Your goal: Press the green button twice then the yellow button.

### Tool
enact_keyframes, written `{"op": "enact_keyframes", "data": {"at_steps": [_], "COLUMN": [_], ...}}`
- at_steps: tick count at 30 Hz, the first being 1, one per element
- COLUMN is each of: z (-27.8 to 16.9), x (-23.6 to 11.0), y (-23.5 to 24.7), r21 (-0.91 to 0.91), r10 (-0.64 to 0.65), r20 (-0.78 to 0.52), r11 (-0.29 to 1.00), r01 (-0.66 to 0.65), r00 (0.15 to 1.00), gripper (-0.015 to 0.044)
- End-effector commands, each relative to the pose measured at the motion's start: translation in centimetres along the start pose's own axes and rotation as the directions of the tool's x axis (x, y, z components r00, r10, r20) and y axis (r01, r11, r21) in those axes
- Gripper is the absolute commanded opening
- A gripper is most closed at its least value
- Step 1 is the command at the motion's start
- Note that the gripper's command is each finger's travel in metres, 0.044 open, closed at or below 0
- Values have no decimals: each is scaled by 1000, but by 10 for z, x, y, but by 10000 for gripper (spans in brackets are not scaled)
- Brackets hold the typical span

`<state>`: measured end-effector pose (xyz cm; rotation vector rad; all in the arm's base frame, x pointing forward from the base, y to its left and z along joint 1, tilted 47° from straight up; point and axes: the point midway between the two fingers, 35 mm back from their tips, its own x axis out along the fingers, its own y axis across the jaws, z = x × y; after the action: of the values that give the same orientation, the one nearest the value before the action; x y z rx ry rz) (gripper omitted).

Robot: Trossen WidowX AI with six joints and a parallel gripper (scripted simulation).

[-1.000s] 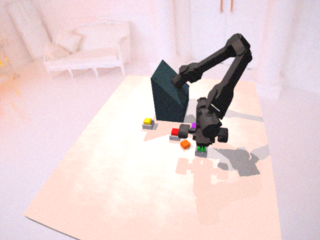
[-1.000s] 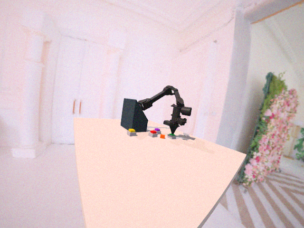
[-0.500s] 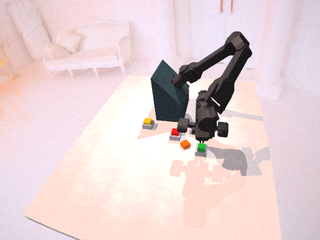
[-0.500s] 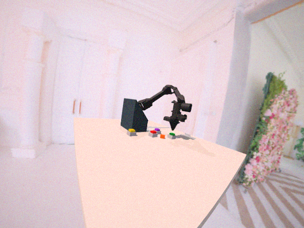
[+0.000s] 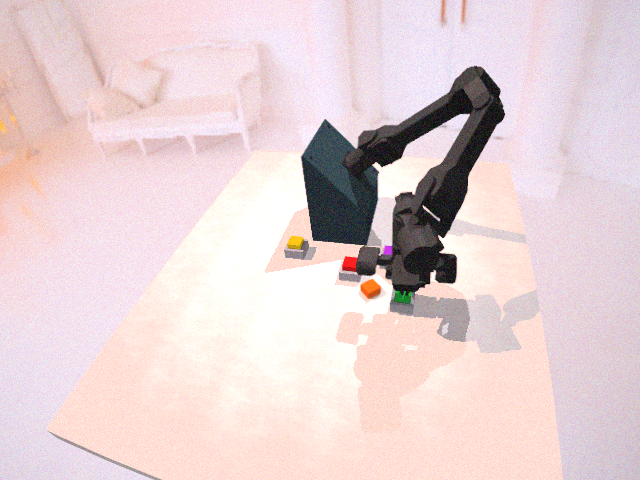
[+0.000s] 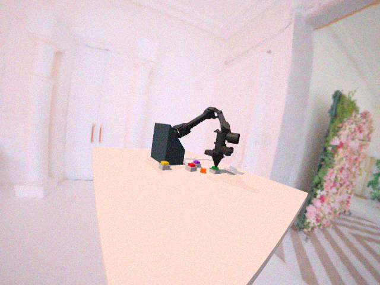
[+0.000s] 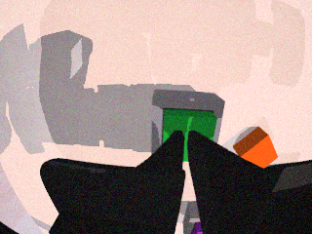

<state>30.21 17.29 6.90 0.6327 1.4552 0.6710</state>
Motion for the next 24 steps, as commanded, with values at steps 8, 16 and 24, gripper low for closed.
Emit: {"op": "enact_keyframes", "data": {"at_steps": [8,16,24], "z": [-2,-2,-2], "x": [7,7,-27], "y": [-3,-3,-3], "r21": [12,12,12], "r10": [-5,-5,-7], "r20": [-3,-3,-3], "r11": [1000,1000,1000], "r01": [5,5,7], "r00": [1000,1000,1000], "gripper": [20,20,20]}}
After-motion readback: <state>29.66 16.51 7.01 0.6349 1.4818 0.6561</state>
